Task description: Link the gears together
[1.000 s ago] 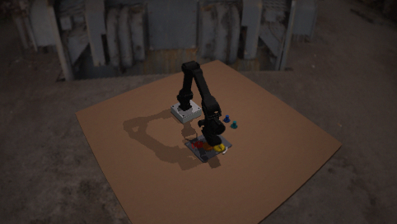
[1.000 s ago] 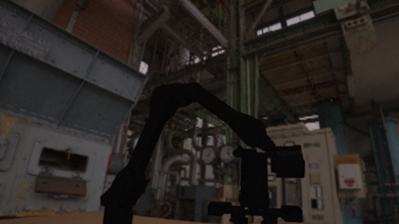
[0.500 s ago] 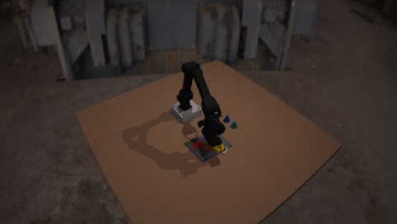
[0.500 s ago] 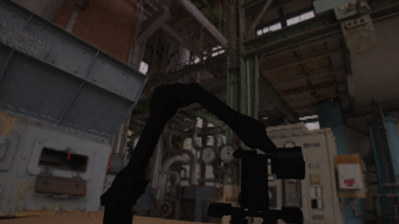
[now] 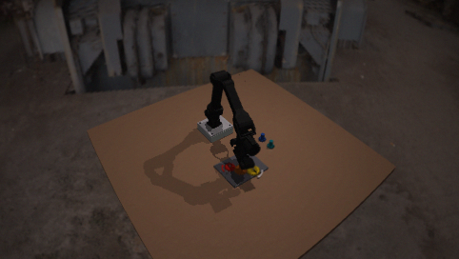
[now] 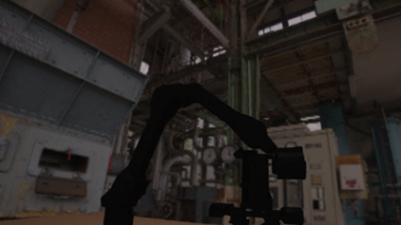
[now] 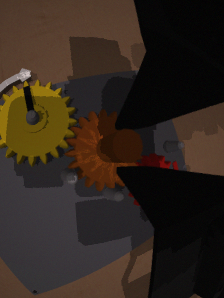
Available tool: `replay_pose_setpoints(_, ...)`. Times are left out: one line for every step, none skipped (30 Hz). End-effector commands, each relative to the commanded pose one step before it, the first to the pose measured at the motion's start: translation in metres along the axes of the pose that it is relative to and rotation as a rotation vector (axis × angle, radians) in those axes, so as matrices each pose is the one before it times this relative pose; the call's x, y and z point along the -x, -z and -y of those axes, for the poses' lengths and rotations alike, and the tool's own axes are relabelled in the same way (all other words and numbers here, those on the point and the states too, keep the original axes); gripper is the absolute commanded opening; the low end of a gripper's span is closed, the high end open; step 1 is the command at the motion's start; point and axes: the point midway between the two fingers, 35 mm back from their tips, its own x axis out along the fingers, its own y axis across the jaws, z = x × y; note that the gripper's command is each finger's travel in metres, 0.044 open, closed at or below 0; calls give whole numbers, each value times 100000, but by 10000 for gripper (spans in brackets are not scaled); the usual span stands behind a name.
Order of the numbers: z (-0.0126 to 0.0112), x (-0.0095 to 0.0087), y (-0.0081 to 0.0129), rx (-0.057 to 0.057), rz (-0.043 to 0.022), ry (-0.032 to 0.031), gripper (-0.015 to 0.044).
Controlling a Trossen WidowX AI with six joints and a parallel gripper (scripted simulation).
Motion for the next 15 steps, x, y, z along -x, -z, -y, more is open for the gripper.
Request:
replay_pose_setpoints(88, 616, 10, 1869, -14, 101, 140)
replay_pose_setpoints(24, 399, -4, 0, 3, 4, 140)
replay_pose_setpoints(23, 522, -4, 0, 3, 4, 140)
replay_pose_setpoints(16, 676, -2, 0, 4, 3, 140)
replay_pose_setpoints(0, 661, 0, 0, 4, 2, 140)
replay_pose_setpoints(-16, 673, 3, 0, 3, 0, 140)
replay_pose_setpoints(-26, 583, 4, 0, 3, -1, 140)
replay_pose_setpoints(-23, 372, 4, 0, 2, -1, 140)
replay_pose_setpoints(-9, 127, 2, 0, 1, -1, 140)
replay_pose_setpoints(0, 0, 0, 0, 0, 0, 140)
replay_pose_setpoints(0, 0, 0, 0, 0, 0, 140)
replay_pose_setpoints(104, -422, -16, -444, 139, 653, 166)
replay_pose_setpoints(-19, 837, 3, 0, 4, 0, 193)
replay_pose_setpoints(-86, 1402, 15, 0, 6, -6, 219)
replay_pose_setpoints(-155, 1408, 27, 1, 5, -14, 245)
